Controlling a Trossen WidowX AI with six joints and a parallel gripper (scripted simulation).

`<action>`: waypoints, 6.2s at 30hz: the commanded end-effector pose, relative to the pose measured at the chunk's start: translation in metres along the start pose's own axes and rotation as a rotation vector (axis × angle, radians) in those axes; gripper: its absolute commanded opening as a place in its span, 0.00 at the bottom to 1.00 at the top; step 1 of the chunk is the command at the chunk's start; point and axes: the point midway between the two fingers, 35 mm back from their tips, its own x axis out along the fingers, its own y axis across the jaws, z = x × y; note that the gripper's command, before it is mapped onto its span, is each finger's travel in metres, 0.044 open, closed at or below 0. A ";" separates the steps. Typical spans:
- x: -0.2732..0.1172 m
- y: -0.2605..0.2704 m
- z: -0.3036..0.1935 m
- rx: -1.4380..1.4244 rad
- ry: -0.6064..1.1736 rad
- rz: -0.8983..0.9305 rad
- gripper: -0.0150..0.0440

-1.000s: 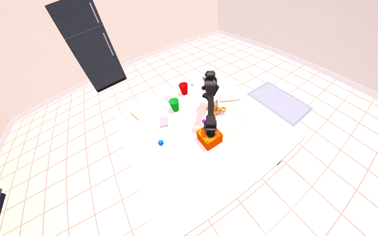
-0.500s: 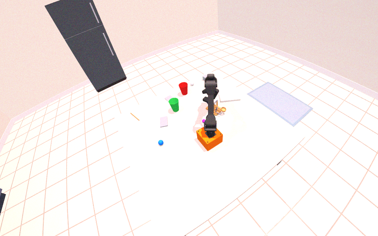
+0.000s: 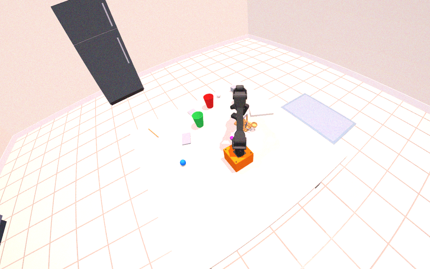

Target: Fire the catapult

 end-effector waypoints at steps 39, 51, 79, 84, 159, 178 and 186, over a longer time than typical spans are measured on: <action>-0.029 0.002 -0.001 0.002 0.001 0.005 0.25; -0.028 0.000 0.000 0.357 0.003 0.004 0.25; -0.018 -0.021 -0.009 0.886 0.005 -0.001 0.25; -0.010 -0.022 -0.009 0.886 0.005 -0.001 0.25; -0.016 -0.020 -0.010 0.887 0.005 -0.001 1.00; 0.015 -0.020 -0.011 0.887 0.005 -0.001 1.00; 0.020 -0.020 -0.010 0.891 0.001 -0.001 0.96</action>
